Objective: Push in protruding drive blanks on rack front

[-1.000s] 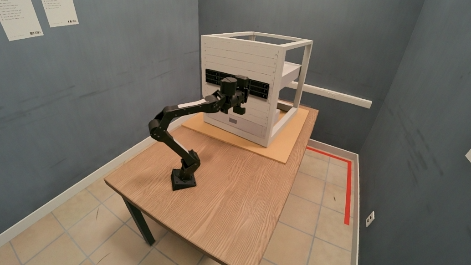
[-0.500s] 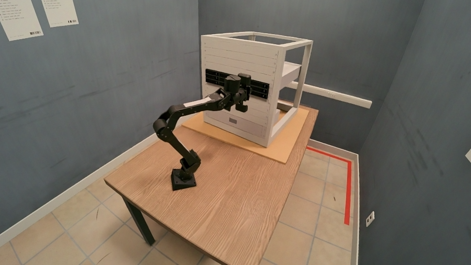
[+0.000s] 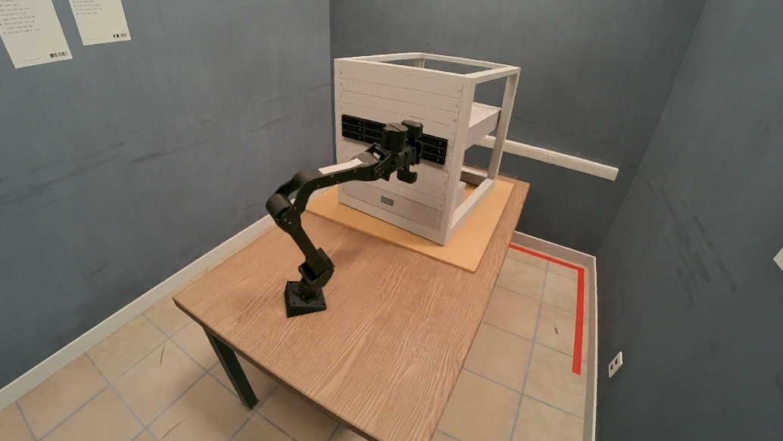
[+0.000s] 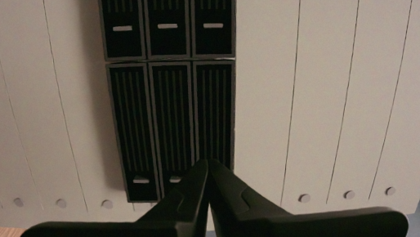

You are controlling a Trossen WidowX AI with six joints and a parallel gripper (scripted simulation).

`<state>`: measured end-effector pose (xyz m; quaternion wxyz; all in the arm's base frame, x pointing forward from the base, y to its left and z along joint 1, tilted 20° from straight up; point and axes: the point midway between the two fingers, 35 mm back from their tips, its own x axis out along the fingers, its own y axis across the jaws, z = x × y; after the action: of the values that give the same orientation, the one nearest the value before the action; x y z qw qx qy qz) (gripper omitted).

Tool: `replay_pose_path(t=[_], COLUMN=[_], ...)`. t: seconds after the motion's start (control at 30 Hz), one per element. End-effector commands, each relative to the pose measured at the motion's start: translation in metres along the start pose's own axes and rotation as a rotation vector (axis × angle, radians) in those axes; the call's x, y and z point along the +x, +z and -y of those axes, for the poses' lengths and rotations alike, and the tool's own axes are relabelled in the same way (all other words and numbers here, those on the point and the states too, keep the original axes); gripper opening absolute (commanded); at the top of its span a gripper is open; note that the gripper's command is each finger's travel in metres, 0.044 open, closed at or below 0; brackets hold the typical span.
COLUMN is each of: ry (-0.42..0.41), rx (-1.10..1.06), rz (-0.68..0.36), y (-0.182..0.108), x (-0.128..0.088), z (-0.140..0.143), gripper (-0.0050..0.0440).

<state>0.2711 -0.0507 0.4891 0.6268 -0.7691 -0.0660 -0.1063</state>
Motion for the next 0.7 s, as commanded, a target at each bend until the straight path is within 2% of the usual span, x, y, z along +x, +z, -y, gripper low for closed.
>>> replay_pose_path(t=[0.0, 0.67], ry=[-0.024, -0.024], rx=[-0.010, -0.010], rz=[-0.006, -0.006], y=[-0.0009, -0.0052], x=[-0.0004, 0.0022], z=[0.0109, 0.0172], gripper=[-0.0050, -0.0050])
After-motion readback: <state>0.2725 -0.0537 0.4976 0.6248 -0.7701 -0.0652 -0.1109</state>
